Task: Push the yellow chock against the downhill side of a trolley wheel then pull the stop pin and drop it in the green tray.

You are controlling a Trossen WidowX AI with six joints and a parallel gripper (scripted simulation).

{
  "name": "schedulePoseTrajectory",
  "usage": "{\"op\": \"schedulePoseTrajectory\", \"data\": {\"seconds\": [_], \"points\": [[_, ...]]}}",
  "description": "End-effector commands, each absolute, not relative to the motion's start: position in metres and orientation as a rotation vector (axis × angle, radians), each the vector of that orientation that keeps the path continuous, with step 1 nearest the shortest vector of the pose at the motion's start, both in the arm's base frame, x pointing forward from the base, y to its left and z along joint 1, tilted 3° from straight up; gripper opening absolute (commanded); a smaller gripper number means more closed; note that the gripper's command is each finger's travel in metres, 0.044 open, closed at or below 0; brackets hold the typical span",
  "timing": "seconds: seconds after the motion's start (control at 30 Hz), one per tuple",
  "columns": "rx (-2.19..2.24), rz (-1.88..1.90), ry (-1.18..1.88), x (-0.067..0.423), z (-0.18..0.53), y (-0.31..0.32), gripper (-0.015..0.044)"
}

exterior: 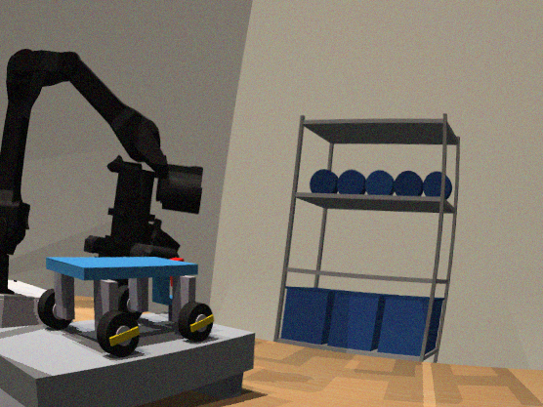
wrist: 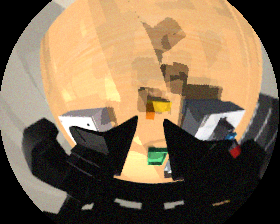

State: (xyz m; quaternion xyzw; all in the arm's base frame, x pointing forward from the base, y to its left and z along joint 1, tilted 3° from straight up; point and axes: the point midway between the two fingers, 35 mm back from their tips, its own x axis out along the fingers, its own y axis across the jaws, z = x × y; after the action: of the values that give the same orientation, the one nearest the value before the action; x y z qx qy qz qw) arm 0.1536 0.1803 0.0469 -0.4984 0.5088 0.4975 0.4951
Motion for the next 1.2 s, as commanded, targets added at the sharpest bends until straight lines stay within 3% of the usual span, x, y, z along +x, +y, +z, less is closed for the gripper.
{"op": "schedulePoseTrajectory", "data": {"seconds": [0.0, 1.17], "points": [[-1.216, 1.205, 1.238, 0.153, 0.040, 0.179, 0.0190], [-1.216, 1.205, 1.238, 0.153, -0.007, 0.178, 0.0190]]}}
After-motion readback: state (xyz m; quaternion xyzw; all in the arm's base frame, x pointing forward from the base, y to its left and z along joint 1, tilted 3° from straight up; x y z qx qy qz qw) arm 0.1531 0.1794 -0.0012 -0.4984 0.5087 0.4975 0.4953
